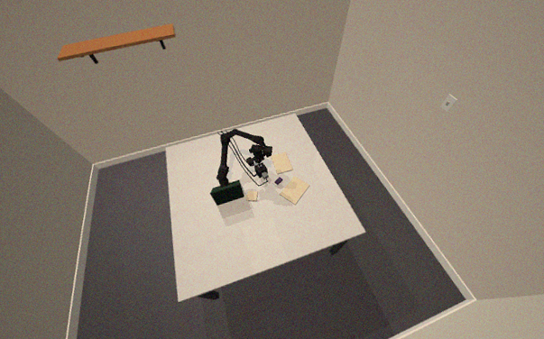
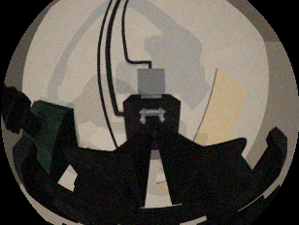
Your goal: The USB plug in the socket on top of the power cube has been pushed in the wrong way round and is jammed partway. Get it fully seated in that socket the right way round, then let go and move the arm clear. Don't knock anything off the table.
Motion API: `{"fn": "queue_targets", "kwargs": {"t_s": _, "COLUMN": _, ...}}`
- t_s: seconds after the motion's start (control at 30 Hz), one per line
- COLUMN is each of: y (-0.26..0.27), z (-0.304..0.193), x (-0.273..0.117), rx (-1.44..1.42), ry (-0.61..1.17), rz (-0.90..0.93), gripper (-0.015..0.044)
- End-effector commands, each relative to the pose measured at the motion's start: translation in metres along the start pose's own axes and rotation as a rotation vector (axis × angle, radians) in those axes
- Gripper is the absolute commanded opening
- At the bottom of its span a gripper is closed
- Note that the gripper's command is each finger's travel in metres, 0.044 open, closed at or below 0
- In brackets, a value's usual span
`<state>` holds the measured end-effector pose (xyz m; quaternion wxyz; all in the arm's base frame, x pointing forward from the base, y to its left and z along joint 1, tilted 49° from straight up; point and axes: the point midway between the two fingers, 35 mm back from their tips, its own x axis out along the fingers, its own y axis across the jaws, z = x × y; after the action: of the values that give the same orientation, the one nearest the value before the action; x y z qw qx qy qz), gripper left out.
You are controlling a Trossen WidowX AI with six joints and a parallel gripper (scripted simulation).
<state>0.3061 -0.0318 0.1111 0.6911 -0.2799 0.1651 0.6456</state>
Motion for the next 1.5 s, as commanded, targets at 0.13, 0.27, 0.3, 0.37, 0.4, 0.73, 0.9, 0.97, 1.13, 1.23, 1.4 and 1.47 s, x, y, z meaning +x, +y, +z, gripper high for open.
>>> {"fn": "queue_targets", "kwargs": {"t_s": 0.13, "y": -0.0004, "z": 0.0002, "x": 0.0011, "rx": 0.002, "ry": -0.002, "rz": -0.003, "gripper": 0.0000}}
{"fn": "queue_targets", "kwargs": {"t_s": 0.27, "y": -0.0004, "z": 0.0002, "x": 0.0016, "rx": 0.002, "ry": -0.002, "rz": -0.003, "gripper": 0.0000}}
{"fn": "queue_targets", "kwargs": {"t_s": 0.3, "y": -0.0004, "z": 0.0002, "x": 0.0017, "rx": 0.002, "ry": -0.002, "rz": -0.003, "gripper": 0.0000}}
{"fn": "queue_targets", "kwargs": {"t_s": 0.37, "y": -0.0004, "z": 0.0002, "x": 0.0020, "rx": 0.002, "ry": -0.002, "rz": -0.003, "gripper": 0.0000}}
{"fn": "queue_targets", "kwargs": {"t_s": 0.4, "y": -0.0004, "z": 0.0002, "x": 0.0021, "rx": 0.002, "ry": -0.002, "rz": -0.003, "gripper": 0.0000}}
{"fn": "queue_targets", "kwargs": {"t_s": 0.73, "y": -0.0004, "z": 0.0001, "x": 0.0033, "rx": 0.002, "ry": -0.002, "rz": -0.003, "gripper": 0.0000}}
{"fn": "queue_targets", "kwargs": {"t_s": 0.9, "y": -0.0004, "z": 0.0000, "x": 0.0039, "rx": 0.002, "ry": -0.002, "rz": -0.003, "gripper": 0.0000}}
{"fn": "queue_targets", "kwargs": {"t_s": 0.97, "y": -0.0004, "z": 0.0000, "x": 0.0041, "rx": 0.002, "ry": -0.002, "rz": -0.003, "gripper": 0.0000}}
{"fn": "queue_targets", "kwargs": {"t_s": 1.13, "y": -0.0004, "z": 0.0000, "x": 0.0047, "rx": 0.002, "ry": -0.002, "rz": -0.003, "gripper": 0.0000}}
{"fn": "queue_targets", "kwargs": {"t_s": 1.23, "y": -0.0004, "z": -0.0001, "x": 0.0051, "rx": 0.002, "ry": -0.002, "rz": -0.003, "gripper": 0.0000}}
{"fn": "queue_targets", "kwargs": {"t_s": 1.4, "y": -0.0005, "z": -0.0001, "x": 0.0057, "rx": 0.002, "ry": -0.002, "rz": -0.003, "gripper": 0.0000}}
{"fn": "queue_targets", "kwargs": {"t_s": 1.47, "y": -0.0005, "z": -0.0001, "x": 0.0059, "rx": 0.002, "ry": -0.002, "rz": -0.003, "gripper": 0.0000}}
